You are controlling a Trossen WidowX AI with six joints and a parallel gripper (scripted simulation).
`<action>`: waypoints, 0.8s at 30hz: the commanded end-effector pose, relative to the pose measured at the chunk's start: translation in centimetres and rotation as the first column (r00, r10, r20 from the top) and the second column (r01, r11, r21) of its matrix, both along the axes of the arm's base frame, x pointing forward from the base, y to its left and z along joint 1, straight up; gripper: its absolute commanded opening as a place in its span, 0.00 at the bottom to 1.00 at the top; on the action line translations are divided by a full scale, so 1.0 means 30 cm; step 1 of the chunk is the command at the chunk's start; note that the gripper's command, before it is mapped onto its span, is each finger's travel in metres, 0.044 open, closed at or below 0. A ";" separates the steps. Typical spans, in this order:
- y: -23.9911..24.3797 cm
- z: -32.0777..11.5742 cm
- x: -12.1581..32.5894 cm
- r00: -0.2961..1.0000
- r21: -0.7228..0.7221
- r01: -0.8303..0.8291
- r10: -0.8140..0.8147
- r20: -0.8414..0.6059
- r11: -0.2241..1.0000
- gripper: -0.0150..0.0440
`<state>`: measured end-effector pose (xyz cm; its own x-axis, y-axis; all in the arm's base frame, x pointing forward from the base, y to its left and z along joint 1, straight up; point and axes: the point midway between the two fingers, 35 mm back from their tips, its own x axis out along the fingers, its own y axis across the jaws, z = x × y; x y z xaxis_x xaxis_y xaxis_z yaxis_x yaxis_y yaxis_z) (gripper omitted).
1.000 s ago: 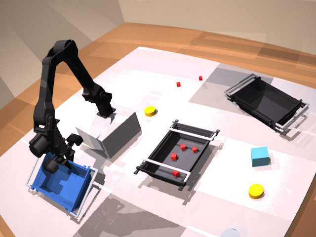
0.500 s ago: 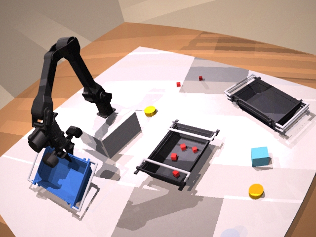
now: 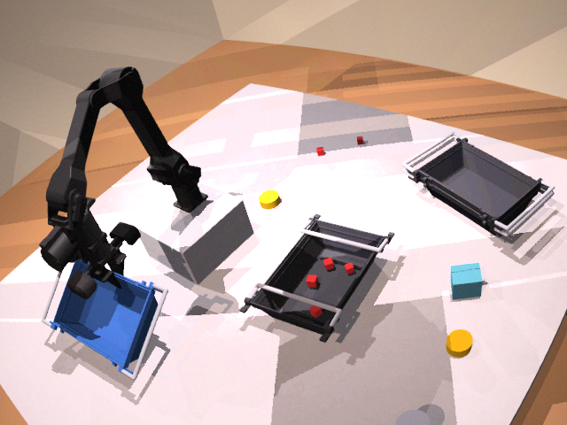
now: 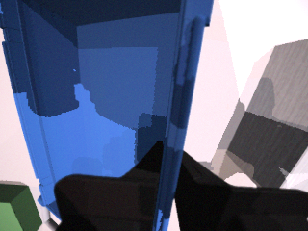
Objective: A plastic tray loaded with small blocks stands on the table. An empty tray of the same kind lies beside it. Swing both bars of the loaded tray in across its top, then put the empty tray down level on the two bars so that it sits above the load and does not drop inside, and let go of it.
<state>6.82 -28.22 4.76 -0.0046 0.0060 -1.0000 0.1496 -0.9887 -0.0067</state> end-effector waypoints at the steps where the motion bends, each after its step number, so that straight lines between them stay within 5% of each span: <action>1: -0.061 0.083 0.015 1.000 -0.037 0.001 -0.001 0.010 0.999 0.25; 24: -0.134 0.279 0.034 1.000 -0.039 0.001 -0.001 0.010 0.999 0.25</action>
